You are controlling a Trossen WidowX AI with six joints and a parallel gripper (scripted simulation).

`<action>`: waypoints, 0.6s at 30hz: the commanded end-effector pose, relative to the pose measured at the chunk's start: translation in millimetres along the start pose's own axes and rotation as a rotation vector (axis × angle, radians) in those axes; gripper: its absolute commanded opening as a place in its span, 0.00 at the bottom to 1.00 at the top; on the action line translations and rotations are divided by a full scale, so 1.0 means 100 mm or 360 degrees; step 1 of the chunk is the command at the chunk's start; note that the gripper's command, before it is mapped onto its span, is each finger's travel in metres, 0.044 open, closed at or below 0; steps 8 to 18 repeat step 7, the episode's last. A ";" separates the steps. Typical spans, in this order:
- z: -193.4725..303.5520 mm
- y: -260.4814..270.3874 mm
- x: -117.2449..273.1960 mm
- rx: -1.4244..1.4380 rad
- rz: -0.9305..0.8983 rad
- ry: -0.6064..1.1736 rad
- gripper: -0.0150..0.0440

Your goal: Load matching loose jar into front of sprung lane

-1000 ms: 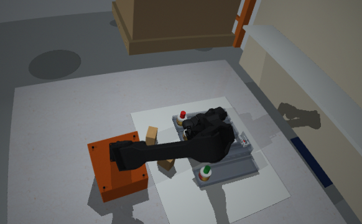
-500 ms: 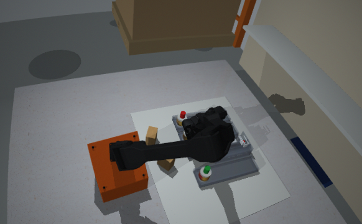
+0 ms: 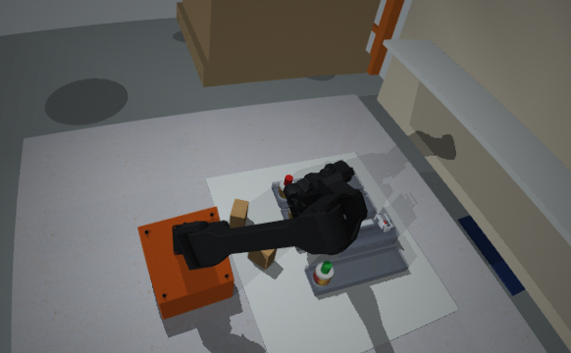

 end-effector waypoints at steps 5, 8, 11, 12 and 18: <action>0.30 -0.02 -0.01 0.0001 -0.0004 0.0010 0.75; 0.37 -0.03 -0.01 0.0001 -0.0004 0.0011 0.75; 0.37 -0.03 -0.01 0.0001 -0.0004 0.0011 0.75; 0.37 -0.03 -0.01 0.0001 -0.0004 0.0011 0.75; 0.37 -0.03 -0.01 0.0001 -0.0004 0.0011 0.75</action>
Point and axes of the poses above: the point midway between the two fingers, 35 mm back from their tips, its own x axis back along the fingers, its own y axis across the jaws, z = x × y, the point moved 7 cm from there along x, back along the fingers, and after that the axes turned 7 degrees about -x, right-handed, at the moved point
